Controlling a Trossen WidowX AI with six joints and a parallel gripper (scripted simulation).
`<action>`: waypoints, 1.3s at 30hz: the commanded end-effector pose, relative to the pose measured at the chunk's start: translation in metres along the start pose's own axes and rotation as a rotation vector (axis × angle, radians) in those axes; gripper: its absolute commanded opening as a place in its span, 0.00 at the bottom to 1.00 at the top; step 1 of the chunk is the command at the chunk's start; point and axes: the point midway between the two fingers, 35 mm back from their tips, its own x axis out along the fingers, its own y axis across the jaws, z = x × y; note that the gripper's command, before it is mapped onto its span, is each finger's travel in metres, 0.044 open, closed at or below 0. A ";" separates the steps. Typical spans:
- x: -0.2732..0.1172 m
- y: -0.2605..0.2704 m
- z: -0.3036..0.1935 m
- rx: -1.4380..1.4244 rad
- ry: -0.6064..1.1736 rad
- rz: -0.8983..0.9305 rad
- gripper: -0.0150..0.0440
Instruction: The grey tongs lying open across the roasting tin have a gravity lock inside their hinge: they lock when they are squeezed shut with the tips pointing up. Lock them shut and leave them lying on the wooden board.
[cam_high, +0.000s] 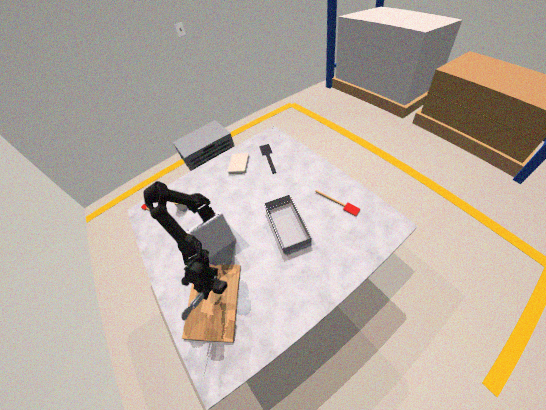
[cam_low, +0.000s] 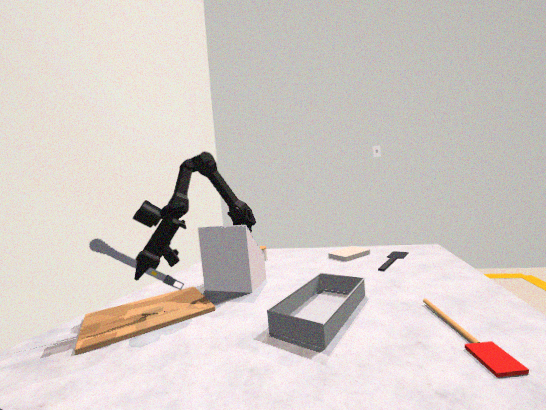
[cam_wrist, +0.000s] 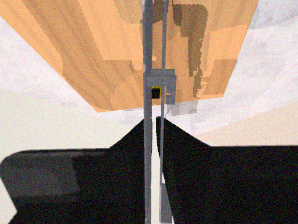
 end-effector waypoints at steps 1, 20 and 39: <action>0.003 -0.003 -0.009 0.011 -0.056 -0.010 0.00; -0.002 0.002 -0.018 0.023 -0.351 -0.010 0.00; -0.032 0.023 -0.026 0.036 -0.634 0.017 0.00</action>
